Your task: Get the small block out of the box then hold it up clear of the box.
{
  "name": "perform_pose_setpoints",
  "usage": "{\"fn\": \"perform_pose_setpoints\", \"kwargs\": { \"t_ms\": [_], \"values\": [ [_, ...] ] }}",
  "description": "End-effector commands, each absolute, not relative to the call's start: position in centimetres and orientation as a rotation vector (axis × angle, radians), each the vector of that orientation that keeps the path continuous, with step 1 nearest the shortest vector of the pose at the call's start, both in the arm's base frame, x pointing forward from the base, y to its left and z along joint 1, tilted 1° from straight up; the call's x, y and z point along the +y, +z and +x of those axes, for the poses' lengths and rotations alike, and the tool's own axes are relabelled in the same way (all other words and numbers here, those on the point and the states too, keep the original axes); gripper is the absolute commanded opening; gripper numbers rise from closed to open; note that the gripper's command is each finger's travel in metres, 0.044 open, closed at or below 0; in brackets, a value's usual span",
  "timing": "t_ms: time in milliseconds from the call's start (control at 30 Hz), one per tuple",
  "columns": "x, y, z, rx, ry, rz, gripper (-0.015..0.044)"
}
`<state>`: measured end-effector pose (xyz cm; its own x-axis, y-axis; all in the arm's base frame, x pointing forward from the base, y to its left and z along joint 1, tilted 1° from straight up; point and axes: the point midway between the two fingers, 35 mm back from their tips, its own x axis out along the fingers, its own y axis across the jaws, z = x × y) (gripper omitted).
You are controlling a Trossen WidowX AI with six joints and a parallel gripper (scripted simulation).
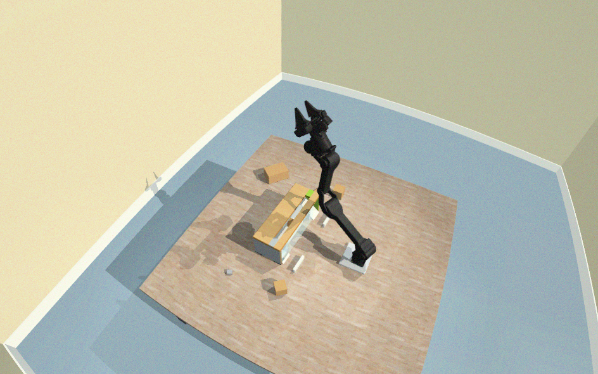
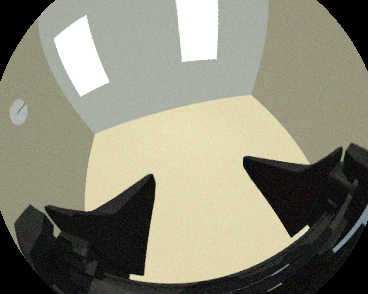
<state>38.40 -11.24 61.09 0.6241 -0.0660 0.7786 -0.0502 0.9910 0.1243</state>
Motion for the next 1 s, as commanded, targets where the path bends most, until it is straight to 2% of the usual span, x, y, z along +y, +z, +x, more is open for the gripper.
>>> {"fn": "perform_pose_setpoints", "kwargs": {
  "t_ms": [0,67,433,733,967],
  "values": [
    [-11.2,61.2,38.2,-0.902,-0.006,0.14,0.04],
    [-11.0,62.1,36.3,-0.936,0.02,0.144,0.04],
    [-10.8,70.0,18.9,-1.329,0.043,-0.049,0.04],
    [-2.9,71.8,6.3,-1.556,0.125,-0.36,0.04],
    [3.2,71.2,1.9,-1.622,0.21,-0.569,0.04]
  ]
}}
